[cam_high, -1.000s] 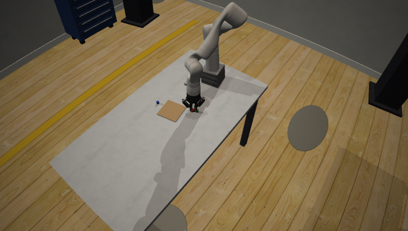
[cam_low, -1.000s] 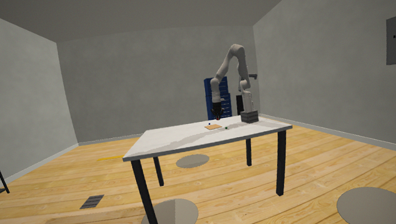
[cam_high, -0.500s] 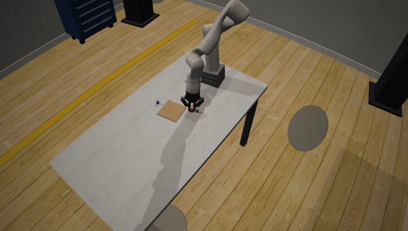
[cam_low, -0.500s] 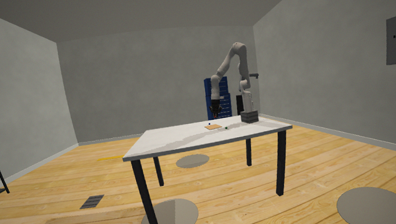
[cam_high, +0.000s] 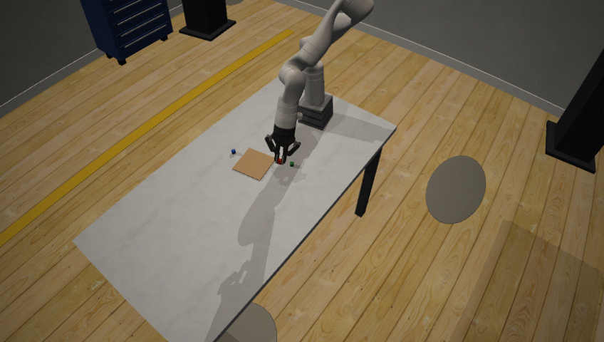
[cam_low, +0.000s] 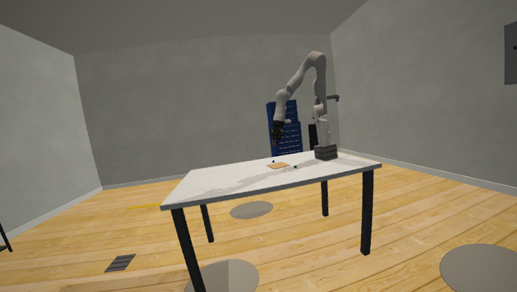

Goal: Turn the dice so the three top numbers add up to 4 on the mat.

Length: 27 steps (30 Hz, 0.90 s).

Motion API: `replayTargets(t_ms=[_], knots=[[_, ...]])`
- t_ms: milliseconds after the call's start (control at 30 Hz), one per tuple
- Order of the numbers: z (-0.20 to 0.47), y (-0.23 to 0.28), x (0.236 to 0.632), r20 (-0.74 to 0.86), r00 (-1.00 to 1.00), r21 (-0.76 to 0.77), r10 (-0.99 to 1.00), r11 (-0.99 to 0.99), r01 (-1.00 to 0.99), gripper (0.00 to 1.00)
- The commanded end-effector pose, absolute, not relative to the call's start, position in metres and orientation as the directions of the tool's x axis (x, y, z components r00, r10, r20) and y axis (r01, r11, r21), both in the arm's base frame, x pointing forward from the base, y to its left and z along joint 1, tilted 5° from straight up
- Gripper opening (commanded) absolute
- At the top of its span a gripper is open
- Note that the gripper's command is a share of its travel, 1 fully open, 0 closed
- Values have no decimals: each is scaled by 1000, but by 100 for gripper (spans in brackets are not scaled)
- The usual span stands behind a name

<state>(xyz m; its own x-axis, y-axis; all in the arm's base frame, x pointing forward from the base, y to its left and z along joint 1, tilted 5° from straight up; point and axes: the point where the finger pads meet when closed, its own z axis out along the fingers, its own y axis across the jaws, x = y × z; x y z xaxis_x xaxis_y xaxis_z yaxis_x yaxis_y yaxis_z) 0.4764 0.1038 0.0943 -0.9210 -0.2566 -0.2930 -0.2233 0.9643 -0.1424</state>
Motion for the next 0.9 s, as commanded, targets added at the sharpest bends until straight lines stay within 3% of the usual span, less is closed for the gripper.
replayTargets(t_ms=[0,367,533,867], knots=[[117,118,484,-354,-910,-119,-216,975,-186,11],[192,134,513,-541,-836,53,91,996,74,11],[240,139,525,-599,-741,218,304,952,214,11],[340,132,537,-486,-454,625,747,660,416,11]])
